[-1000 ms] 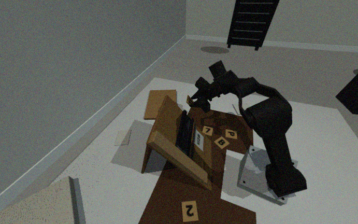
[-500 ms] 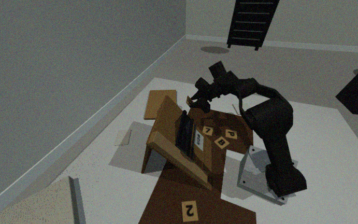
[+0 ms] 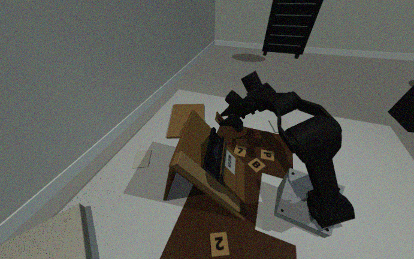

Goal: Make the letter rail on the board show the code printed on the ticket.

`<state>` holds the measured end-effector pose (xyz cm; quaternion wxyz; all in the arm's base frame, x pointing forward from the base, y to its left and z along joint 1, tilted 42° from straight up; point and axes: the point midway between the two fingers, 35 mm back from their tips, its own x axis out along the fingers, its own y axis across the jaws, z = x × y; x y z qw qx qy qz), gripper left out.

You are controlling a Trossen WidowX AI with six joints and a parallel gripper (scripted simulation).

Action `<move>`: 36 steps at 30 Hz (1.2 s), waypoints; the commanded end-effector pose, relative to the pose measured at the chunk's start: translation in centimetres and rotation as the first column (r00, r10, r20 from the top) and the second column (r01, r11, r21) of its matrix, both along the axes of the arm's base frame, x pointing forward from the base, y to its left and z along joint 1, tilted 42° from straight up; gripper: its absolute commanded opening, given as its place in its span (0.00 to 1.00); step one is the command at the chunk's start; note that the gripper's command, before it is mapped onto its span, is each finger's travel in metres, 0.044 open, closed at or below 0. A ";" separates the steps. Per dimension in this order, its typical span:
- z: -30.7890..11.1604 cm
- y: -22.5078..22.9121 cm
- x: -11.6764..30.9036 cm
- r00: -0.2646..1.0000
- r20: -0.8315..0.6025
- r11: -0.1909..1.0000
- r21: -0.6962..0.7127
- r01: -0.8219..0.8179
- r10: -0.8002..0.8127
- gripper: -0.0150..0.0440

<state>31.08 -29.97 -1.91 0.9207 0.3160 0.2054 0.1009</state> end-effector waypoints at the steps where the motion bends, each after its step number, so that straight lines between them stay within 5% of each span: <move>1: 0.3 0.2 0.0 1.000 -0.005 1.000 -0.001 0.004 -0.004 0.25; 36: 1.3 1.6 -0.1 1.000 -0.005 1.000 0.000 0.004 -0.004 0.25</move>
